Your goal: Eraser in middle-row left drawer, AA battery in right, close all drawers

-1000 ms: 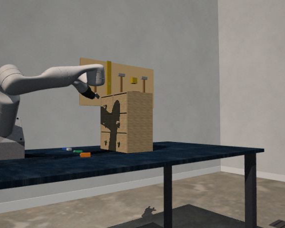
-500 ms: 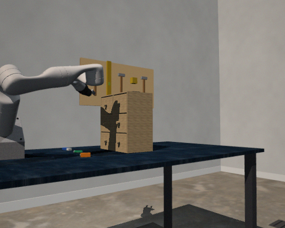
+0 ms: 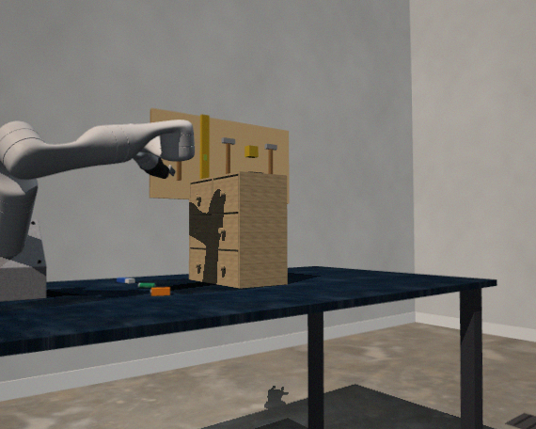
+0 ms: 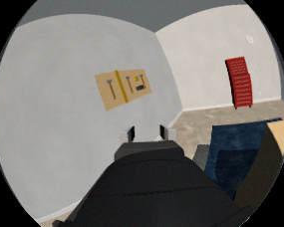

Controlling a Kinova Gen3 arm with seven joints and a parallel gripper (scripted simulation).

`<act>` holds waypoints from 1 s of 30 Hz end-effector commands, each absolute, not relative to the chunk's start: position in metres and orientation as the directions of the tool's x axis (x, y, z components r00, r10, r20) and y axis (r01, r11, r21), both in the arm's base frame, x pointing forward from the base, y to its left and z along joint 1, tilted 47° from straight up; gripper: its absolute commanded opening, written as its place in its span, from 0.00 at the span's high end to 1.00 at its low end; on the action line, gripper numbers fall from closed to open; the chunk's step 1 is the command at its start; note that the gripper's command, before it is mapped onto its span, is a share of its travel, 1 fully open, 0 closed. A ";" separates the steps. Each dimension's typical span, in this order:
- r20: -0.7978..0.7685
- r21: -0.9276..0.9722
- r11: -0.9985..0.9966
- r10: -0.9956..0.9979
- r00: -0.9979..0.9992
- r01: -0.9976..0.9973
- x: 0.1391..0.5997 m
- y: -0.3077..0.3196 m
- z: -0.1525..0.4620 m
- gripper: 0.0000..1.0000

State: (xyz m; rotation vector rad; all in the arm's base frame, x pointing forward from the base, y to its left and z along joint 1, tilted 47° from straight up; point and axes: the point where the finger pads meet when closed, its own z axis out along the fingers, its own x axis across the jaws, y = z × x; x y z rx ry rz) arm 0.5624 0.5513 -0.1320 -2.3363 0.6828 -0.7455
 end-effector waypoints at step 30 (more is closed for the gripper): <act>0.327 -0.654 -0.727 -0.522 0.788 -0.210 0.535 0.582 -0.136 0.00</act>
